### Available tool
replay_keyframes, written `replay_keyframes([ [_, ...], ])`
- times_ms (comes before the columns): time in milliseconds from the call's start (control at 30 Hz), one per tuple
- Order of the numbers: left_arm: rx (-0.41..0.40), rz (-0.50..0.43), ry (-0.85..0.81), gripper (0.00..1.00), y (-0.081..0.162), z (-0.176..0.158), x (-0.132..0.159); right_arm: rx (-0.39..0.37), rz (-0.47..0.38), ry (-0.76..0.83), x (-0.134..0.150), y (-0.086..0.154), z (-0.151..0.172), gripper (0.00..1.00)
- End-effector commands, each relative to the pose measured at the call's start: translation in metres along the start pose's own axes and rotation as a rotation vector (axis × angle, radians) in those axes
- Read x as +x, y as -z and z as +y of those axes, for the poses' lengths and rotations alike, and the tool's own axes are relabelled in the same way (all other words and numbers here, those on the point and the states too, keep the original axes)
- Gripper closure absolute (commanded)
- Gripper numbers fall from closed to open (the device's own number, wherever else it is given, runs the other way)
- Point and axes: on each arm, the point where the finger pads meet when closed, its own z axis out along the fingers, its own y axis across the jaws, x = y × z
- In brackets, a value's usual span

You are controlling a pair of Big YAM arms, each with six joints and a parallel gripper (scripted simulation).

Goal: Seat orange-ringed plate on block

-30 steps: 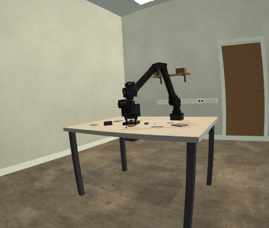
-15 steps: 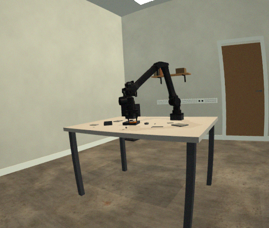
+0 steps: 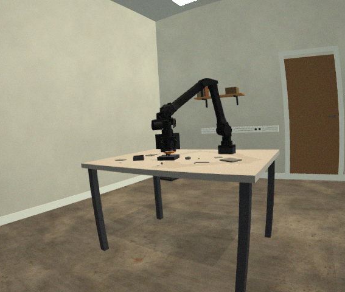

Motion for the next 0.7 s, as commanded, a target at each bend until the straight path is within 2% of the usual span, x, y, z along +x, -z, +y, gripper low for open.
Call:
replay_keyframes([
  [0,-0.039,0.01,0.038,0.4,0.023,0.002,-0.03,0.002,-0.025,-0.016,-0.039,0.02,0.001,0.0],
  [167,-0.047,0.01,0.029,0.4,0.023,-0.004,-0.082,0.004,-0.001,-0.015,-0.037,0.022,0.001,0.0],
  [233,-0.07,0.011,0.016,0.4,0.03,0.002,-0.1,0.005,0.0,-0.015,-0.037,0.022,0.001,0.0],
  [500,-0.061,0.015,-0.014,0.4,0.028,-0.002,-0.11,0.004,0.0,-0.015,-0.037,0.022,0.001,0.0],
  [667,-0.062,0.009,0.163,0.4,0.028,-0.002,-0.105,0.004,0.0,-0.015,-0.037,0.022,0.001,0.0],
])
